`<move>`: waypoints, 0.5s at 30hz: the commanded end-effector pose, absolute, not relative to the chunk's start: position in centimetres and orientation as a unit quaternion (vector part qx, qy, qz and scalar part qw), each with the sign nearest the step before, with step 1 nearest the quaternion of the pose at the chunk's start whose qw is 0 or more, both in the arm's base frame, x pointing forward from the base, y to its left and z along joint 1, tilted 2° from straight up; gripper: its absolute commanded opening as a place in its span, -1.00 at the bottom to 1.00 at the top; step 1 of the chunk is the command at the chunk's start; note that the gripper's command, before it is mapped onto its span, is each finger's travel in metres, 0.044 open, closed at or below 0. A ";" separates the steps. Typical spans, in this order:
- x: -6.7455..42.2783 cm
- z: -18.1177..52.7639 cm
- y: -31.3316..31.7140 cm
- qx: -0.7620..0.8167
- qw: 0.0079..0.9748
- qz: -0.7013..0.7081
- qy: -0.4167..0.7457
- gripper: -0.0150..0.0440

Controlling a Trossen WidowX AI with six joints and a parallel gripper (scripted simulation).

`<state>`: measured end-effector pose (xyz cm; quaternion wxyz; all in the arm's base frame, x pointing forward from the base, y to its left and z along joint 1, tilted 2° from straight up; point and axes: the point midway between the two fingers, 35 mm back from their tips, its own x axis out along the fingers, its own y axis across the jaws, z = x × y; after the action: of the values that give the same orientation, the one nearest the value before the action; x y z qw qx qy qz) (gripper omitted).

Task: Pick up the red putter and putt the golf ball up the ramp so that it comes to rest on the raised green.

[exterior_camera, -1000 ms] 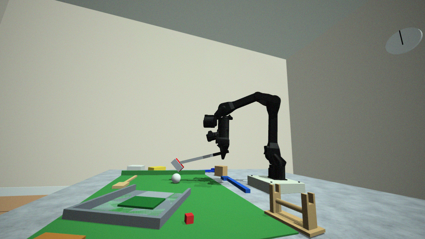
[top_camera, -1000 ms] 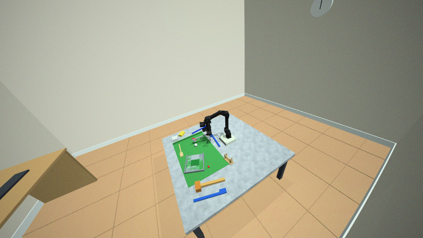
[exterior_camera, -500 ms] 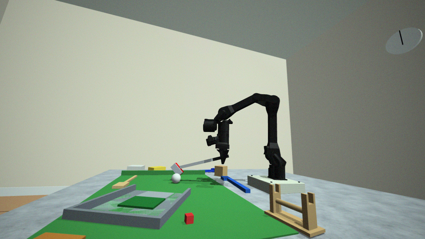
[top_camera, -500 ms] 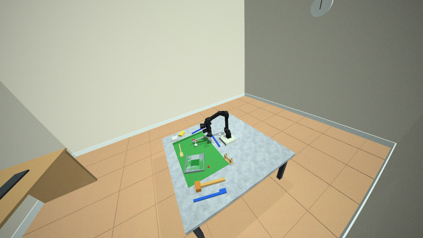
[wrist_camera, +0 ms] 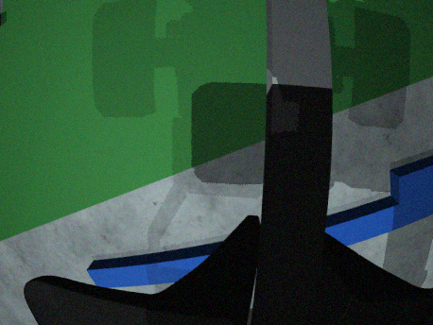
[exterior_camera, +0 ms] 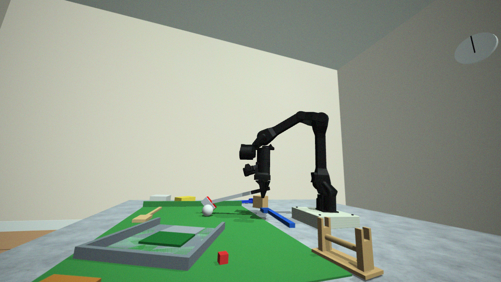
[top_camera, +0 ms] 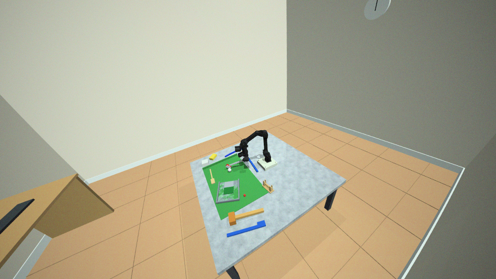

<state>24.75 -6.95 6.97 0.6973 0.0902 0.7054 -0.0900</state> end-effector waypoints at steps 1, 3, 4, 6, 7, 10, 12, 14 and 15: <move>24.8 7.0 -7.0 0.090 0.698 -0.090 0.705 -0.49; 24.8 7.0 -7.0 0.090 0.698 -0.090 0.705 -0.49; 24.8 7.0 -7.0 0.090 0.698 -0.090 0.705 -0.49; 24.8 7.0 -7.0 0.090 0.698 -0.090 0.705 -0.49; 24.8 7.0 -7.2 0.090 0.698 -0.090 0.705 -0.49; 24.6 6.9 -7.9 0.090 0.698 -0.091 0.705 -0.49; 24.4 6.9 -8.6 0.089 0.698 -0.092 0.705 -0.49; 24.2 6.8 -9.4 0.089 0.698 -0.094 0.705 -0.49; 24.1 6.7 -9.7 0.089 0.697 -0.094 0.705 -0.49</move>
<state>24.34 -8.49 6.85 0.6968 0.0910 0.7057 -0.0903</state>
